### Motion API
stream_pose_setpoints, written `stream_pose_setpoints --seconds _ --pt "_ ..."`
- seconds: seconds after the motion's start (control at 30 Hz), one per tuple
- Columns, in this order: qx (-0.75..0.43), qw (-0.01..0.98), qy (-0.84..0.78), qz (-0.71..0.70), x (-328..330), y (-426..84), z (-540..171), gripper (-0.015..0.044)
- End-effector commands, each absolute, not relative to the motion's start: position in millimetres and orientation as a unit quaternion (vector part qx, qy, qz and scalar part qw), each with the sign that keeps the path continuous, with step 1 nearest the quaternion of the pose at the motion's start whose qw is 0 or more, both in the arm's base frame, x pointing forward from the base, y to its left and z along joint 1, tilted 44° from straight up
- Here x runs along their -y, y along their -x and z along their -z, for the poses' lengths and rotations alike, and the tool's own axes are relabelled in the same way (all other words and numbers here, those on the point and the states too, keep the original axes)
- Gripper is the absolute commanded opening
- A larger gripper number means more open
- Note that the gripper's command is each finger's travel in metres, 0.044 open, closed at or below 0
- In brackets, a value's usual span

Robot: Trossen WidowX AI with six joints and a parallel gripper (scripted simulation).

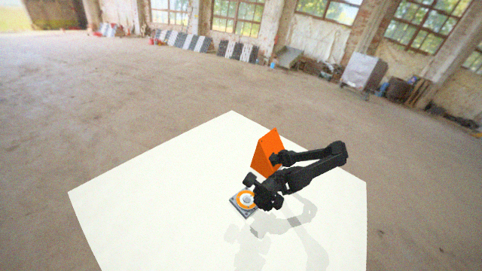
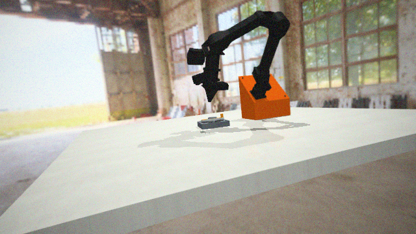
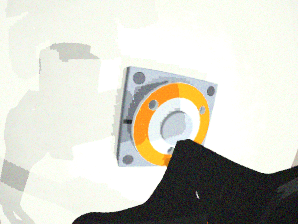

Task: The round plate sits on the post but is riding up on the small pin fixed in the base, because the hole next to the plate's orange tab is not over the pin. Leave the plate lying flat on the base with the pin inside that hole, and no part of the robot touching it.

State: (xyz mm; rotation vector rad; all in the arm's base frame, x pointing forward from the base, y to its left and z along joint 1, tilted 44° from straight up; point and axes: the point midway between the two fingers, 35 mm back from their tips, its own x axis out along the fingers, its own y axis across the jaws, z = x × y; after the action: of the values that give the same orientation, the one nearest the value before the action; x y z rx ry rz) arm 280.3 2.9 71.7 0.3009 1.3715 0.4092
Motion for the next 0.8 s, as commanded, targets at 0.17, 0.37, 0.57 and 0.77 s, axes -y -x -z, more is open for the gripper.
stream_pose_setpoints --seconds 0.17,0.37,0.57,0.77 --pt "-0.629 0.684 -0.273 -0.248 20.9 -213.7 -13.5 0.0000" --pt "-0.629 0.684 -0.274 -0.248 19.7 -213.3 -14.6 0.0000" --pt "-0.630 0.684 -0.273 -0.247 9.1 -215.7 -2.5 0.0000" --pt "-0.629 0.684 -0.274 -0.248 -11.6 -217.1 16.7 0.0000"
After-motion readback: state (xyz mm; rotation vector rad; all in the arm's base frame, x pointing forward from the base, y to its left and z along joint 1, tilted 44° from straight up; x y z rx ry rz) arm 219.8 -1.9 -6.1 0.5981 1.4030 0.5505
